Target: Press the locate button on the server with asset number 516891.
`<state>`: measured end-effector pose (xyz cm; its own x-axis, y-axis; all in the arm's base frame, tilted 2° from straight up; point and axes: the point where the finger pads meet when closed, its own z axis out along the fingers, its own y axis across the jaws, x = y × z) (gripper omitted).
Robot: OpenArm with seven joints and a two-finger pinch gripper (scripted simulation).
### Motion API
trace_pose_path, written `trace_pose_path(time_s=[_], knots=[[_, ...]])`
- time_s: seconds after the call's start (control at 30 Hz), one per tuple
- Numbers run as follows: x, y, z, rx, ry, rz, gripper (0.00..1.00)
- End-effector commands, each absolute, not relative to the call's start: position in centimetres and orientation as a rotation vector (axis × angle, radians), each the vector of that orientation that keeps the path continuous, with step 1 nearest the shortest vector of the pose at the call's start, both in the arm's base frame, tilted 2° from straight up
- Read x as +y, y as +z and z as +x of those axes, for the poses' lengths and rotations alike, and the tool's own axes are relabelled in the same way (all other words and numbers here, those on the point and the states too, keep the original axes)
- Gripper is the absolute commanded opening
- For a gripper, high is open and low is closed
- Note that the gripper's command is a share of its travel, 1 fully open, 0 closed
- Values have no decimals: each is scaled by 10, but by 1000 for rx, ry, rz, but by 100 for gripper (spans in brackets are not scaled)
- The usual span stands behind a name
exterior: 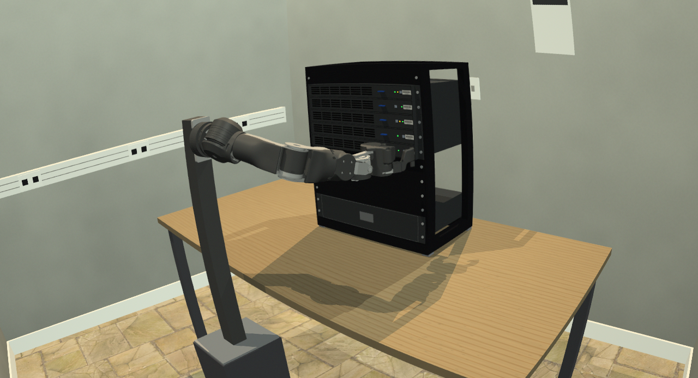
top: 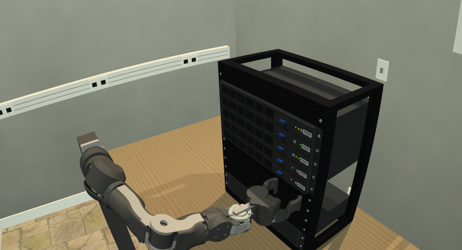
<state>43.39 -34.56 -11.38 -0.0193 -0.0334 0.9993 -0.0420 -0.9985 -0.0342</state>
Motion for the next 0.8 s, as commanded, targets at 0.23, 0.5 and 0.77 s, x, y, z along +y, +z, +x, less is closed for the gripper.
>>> trace_pose_path(time_s=[0.23,0.5,0.77], knots=[[-345,-115,450,-67,2230,2208,60],[-345,-115,459,-67,2230,2208,60],[-345,-115,459,-67,2230,2208,60]])
